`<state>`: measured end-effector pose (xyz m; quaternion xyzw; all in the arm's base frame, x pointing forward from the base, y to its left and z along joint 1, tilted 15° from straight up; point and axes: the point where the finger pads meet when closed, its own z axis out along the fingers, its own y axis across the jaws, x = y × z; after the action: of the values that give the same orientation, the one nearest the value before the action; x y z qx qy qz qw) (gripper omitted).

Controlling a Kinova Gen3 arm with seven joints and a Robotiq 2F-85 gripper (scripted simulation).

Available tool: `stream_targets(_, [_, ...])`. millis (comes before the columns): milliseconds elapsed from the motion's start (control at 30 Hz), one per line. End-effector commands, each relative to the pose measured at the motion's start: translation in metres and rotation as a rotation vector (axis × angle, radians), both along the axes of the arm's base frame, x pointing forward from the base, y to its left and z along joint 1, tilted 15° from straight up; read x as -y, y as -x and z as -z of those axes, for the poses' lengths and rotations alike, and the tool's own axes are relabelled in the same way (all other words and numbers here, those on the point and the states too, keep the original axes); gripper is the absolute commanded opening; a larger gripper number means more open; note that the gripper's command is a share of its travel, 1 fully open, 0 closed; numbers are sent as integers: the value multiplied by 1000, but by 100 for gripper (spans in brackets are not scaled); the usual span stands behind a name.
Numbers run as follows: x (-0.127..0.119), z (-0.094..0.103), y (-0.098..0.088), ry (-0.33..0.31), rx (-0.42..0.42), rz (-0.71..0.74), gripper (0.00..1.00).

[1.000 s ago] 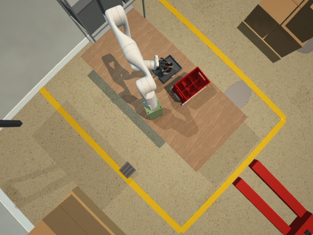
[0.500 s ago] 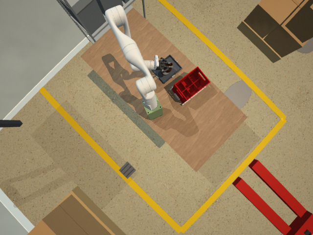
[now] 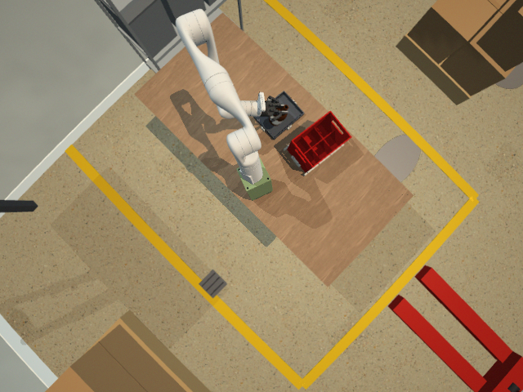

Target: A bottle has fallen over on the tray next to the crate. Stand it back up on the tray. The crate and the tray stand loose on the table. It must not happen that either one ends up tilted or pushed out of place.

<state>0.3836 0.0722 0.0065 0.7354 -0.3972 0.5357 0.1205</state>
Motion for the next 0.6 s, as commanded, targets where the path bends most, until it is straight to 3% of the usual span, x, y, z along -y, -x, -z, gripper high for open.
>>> stream_targets(0, [0,1,0,1,1,0,0])
stream_targets(567, [-2,11,-2,1,1,0,0])
